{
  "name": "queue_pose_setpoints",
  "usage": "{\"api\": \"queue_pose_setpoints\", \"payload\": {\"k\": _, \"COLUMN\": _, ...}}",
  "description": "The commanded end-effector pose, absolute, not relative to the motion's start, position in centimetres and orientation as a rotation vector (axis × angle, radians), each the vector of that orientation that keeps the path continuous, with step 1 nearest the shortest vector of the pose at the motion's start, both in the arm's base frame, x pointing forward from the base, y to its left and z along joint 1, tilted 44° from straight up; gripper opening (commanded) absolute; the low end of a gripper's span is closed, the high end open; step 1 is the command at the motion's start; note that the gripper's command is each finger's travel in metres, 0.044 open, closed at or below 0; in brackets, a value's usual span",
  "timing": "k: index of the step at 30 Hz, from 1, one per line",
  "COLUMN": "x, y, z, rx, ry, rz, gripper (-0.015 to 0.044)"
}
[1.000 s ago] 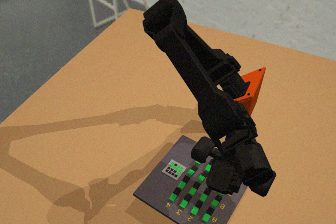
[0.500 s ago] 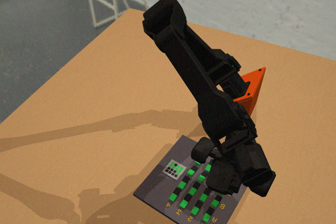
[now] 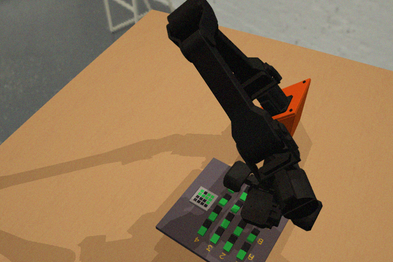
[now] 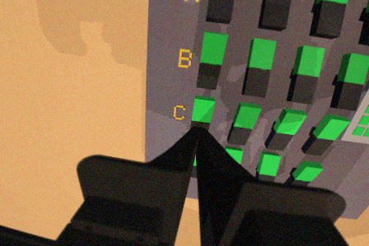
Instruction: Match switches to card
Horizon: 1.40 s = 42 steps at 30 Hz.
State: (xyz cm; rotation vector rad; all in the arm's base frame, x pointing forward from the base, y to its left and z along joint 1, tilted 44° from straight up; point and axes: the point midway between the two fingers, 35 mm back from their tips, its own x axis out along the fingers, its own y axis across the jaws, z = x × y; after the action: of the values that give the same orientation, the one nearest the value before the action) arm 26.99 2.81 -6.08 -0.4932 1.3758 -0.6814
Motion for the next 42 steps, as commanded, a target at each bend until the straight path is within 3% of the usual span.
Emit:
{"api": "queue_pose_setpoints", "payload": {"k": 1, "x": 27.1, "y": 3.6, "z": -5.4, "rx": -0.492, "ry": 1.380, "rz": -0.681, "gripper": 0.0000}}
{"api": "queue_pose_setpoints", "payload": {"k": 6, "x": 26.9, "y": 7.3, "z": -1.4, "rx": -0.492, "ry": 1.401, "rz": -0.686, "gripper": 0.0000}}
{"api": "queue_pose_setpoints", "payload": {"k": 11, "x": 26.4, "y": 7.1, "z": -1.2, "rx": -0.492, "ry": 1.401, "rz": -0.686, "gripper": 0.0000}}
{"api": "queue_pose_setpoints", "payload": {"k": 16, "x": 22.6, "y": 5.5, "z": 0.1, "rx": -0.494, "ry": 1.403, "rz": -0.686, "gripper": 0.0000}}
{"api": "queue_pose_setpoints", "payload": {"k": 42, "x": 22.6, "y": 1.8, "z": -3.6, "rx": -0.503, "ry": 1.378, "rz": -0.679, "gripper": 0.0000}}
